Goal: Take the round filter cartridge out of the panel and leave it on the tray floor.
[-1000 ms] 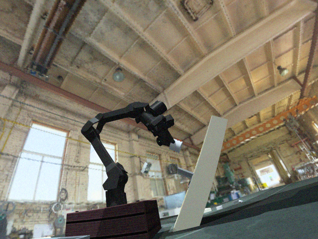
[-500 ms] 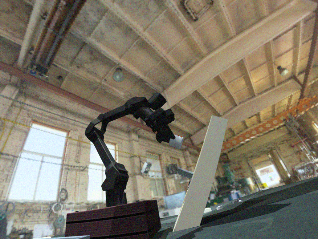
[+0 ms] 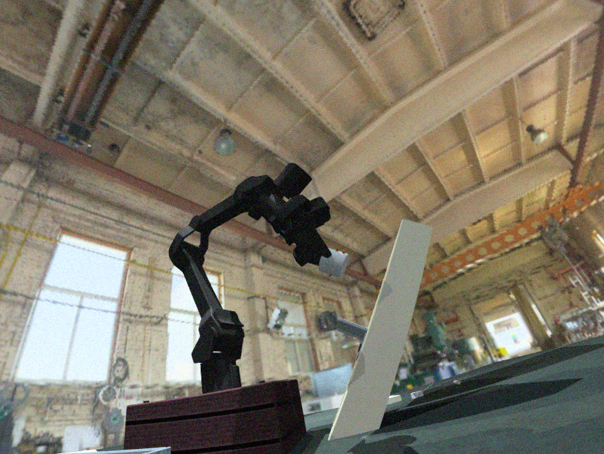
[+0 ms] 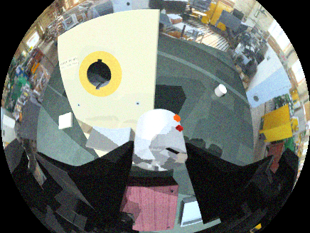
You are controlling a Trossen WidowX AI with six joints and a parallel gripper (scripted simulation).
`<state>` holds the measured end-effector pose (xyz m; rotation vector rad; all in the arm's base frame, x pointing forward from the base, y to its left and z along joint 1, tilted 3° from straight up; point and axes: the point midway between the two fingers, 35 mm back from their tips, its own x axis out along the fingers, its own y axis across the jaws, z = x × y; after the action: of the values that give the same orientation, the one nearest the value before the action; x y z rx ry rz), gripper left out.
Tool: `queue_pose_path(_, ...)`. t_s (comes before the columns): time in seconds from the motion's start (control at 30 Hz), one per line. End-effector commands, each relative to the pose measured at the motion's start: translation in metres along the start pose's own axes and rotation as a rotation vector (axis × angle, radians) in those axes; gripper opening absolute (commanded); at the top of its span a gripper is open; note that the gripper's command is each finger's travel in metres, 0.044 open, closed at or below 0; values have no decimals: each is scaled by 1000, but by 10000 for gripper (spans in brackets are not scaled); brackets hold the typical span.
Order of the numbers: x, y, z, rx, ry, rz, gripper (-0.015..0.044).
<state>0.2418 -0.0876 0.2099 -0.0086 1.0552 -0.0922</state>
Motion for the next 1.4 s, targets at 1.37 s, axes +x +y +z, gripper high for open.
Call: queue_pose_path(1.37, -56, -156, -108, 918, -9, -555, 0)
